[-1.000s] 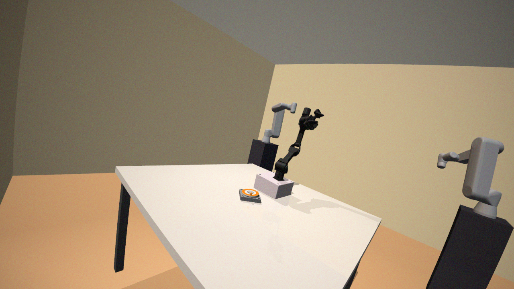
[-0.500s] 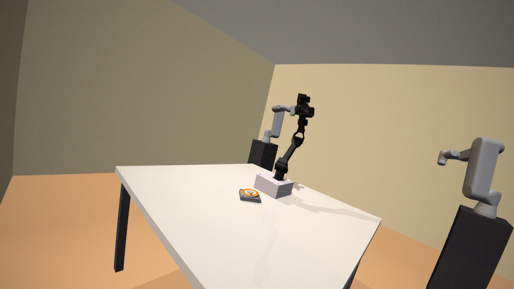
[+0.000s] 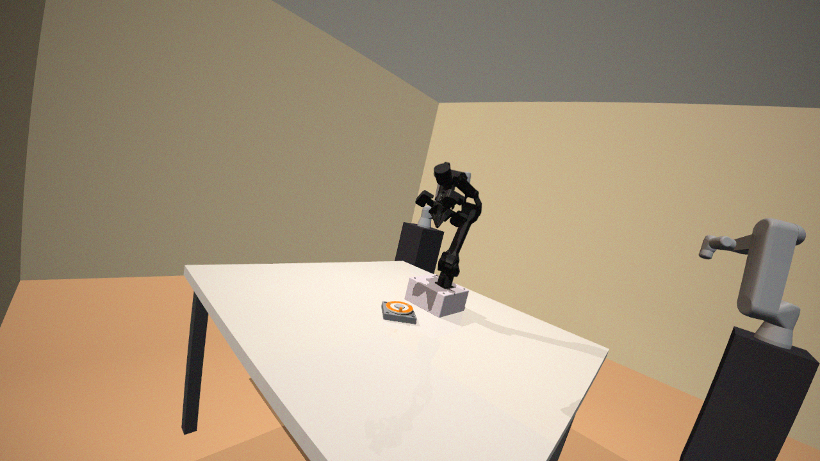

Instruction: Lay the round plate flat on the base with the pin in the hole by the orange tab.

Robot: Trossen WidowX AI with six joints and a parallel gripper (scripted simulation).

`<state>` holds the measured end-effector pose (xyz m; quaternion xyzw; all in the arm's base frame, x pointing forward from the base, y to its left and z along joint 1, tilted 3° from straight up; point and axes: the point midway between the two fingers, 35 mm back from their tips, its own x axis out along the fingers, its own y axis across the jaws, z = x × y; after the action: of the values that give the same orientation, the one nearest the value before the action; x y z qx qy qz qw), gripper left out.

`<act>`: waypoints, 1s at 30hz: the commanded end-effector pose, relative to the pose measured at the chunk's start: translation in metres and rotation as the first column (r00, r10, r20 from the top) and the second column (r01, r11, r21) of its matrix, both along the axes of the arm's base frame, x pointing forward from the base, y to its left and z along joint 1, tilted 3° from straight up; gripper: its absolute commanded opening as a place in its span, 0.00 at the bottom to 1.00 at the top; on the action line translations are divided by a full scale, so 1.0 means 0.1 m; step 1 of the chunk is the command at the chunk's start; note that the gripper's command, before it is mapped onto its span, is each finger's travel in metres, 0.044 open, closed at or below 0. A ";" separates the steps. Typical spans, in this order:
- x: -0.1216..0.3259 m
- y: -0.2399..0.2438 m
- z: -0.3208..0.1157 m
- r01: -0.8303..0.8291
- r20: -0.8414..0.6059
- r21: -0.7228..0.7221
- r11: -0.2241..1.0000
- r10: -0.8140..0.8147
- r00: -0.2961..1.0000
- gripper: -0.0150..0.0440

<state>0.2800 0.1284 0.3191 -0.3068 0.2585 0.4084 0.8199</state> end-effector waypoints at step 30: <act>0.34 -0.67 -3.29 0.662 -0.562 -0.452 0.597 -0.768 0.308 0.25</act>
<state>0.3181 0.0613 0.0053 -0.0298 0.6849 0.0697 0.7247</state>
